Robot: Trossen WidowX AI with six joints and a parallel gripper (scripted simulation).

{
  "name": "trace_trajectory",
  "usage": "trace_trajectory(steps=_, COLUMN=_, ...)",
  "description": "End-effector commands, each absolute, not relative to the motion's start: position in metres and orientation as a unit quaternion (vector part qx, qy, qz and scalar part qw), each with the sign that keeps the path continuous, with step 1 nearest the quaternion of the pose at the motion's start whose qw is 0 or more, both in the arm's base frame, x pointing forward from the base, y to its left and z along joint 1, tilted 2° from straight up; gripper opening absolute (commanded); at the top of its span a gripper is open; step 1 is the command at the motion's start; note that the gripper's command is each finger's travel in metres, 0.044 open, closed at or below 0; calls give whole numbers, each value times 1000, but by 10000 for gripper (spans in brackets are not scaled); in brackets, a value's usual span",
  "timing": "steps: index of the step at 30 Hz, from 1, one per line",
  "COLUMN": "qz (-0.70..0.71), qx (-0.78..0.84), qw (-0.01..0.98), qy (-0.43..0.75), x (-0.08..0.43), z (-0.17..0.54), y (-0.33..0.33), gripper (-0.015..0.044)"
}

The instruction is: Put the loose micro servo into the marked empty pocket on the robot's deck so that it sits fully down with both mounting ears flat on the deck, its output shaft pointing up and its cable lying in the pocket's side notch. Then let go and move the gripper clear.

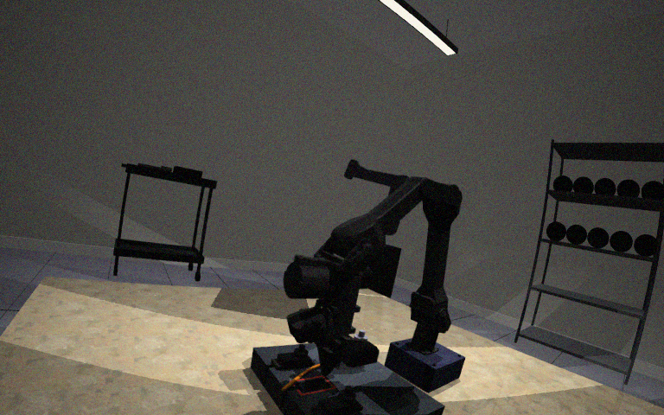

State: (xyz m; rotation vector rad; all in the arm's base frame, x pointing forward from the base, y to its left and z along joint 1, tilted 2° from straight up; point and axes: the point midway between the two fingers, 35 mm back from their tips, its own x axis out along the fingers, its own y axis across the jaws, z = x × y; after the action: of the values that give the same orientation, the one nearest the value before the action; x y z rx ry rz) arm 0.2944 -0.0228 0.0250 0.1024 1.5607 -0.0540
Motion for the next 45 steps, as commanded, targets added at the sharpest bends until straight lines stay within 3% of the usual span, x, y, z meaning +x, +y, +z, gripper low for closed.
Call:
trace_trajectory(steps=1, qz=-25, qx=44, qw=710, qy=703, x=294, z=25, y=-30, gripper=0)
trace_trajectory(steps=19, qz=-26, qx=46, qw=709, qy=703, x=290, z=24, y=-51, gripper=0)
trace_trajectory(steps=30, qz=-26, qx=43, qw=710, qy=703, x=288, z=66, y=-55, gripper=0)
trace_trajectory(steps=45, qz=-102, qx=120, qw=699, qy=698, x=233, z=113, y=-44, gripper=394)
